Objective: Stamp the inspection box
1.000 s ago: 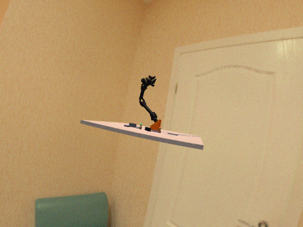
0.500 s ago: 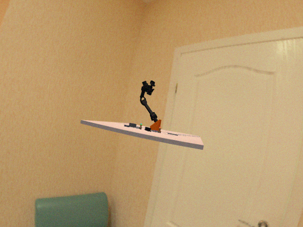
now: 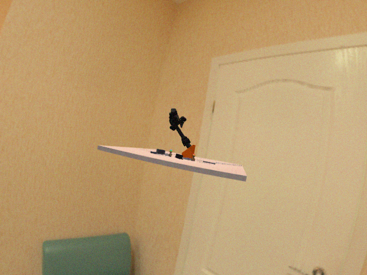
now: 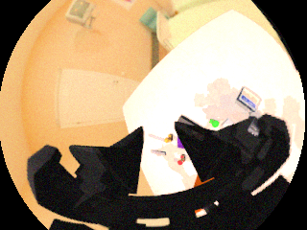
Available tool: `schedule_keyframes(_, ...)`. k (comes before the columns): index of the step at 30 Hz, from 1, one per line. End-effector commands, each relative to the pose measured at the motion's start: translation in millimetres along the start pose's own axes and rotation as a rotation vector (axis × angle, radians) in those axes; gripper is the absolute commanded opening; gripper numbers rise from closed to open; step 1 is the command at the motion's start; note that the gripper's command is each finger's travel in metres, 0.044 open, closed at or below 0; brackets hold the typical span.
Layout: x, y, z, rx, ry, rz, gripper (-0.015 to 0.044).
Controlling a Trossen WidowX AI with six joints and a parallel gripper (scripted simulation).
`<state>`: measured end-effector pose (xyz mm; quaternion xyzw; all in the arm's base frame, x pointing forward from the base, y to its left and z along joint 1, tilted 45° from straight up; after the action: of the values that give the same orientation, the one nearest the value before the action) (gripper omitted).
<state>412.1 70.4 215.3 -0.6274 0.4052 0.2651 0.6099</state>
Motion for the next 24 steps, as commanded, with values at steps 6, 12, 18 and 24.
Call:
schedule_keyframes(6,60,46,-100,-0.243,0.423,0.328,0.0221)
schedule_keyframes(12,77,77,-143,-0.408,0.589,0.548,0.0221)
schedule_keyframes(18,78,77,-143,-0.408,0.589,0.548,0.0221)
schedule_keyframes(24,83,79,-147,-0.407,0.589,0.548,0.0221)
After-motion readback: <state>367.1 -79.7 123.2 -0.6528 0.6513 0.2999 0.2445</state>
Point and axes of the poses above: the point midway between the two fingers, 35 mm back from their tips, its own x axis out along the fingers, its own z axis across the jaws, y = z × x, the point moved 3 cm from there along -x, back along the fingers, and after that the axes turned 11 degrees about -x, right-handed, at the moved point
